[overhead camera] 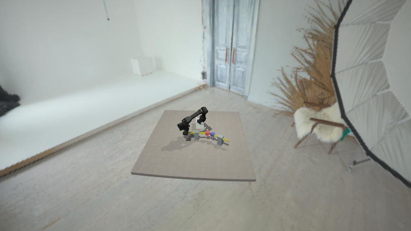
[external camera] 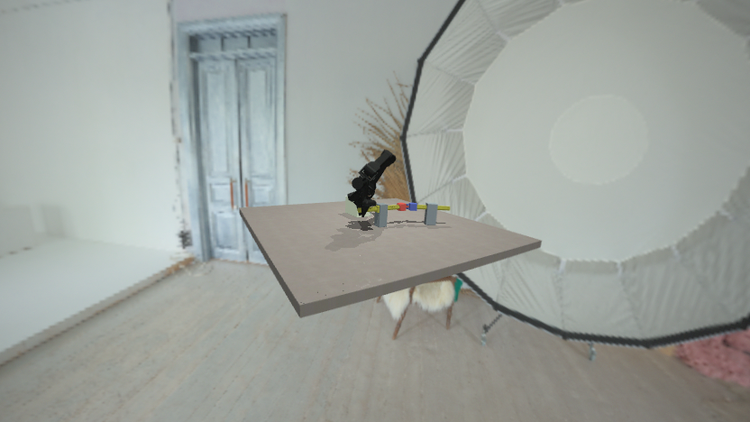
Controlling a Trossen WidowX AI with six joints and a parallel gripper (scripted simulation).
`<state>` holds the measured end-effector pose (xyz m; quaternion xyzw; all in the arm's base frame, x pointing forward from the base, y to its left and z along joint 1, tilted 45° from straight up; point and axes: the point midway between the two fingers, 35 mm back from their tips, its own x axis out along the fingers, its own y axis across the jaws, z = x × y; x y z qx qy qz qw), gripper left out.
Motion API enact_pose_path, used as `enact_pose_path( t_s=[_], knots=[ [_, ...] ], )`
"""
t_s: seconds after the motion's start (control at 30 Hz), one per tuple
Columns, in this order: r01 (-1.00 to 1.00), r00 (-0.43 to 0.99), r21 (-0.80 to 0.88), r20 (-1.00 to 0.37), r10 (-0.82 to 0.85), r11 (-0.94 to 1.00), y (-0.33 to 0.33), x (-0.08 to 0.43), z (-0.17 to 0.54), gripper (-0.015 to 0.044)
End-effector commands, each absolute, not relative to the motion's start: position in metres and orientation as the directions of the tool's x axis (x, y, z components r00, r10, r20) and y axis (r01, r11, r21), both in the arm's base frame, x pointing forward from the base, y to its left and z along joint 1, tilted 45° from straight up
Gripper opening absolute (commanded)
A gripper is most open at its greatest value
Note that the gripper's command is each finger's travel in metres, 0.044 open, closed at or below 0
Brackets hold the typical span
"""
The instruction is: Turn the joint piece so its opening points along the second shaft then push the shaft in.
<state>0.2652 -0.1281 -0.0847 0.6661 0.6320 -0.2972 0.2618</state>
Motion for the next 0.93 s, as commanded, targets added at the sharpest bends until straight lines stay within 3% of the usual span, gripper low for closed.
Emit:
enact_pose_path(
  t_s=[0.0,0.27,0.9],
  knots=[
    [0.998,0.025,-0.026,-0.727,0.686,-0.063,-0.128,0.265,-0.084,0.0224],
    [0.998,0.025,-0.026,-0.727,0.686,-0.063,-0.128,0.265,-0.084,0.0434],
    [0.997,0.031,-0.023,-0.725,0.688,-0.069,-0.149,0.264,-0.063,0.0440]
  ],
)
